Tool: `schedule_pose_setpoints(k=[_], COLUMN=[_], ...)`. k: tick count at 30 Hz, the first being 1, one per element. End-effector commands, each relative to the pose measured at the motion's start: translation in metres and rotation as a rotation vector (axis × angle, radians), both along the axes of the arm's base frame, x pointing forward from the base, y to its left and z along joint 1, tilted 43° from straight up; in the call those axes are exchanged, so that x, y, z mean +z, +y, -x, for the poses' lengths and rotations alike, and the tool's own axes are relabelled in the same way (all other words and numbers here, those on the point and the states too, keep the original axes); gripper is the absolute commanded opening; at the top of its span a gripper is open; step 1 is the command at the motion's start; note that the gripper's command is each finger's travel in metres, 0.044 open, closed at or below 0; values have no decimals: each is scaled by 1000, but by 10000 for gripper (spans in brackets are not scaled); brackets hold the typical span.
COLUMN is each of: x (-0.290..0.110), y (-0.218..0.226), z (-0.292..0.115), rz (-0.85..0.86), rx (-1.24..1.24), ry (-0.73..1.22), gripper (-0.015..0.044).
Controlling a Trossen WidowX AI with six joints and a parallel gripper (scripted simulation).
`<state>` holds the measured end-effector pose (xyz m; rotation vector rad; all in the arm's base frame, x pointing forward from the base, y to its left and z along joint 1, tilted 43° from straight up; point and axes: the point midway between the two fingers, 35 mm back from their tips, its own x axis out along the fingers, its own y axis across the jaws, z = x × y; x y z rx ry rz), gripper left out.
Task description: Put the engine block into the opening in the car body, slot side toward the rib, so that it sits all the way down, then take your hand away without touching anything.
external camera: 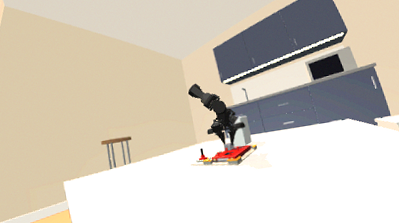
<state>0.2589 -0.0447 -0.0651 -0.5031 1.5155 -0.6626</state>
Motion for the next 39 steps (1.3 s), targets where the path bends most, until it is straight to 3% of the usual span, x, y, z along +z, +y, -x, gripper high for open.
schedule_pose_setpoints(k=[1, 4, 39], x=[0, 3, 80], y=[0, 3, 76], z=[0, -1, -10], rz=[2, 1, -6], rx=[3, 3, 4], ry=[3, 2, 2], gripper=[78, 0, 0])
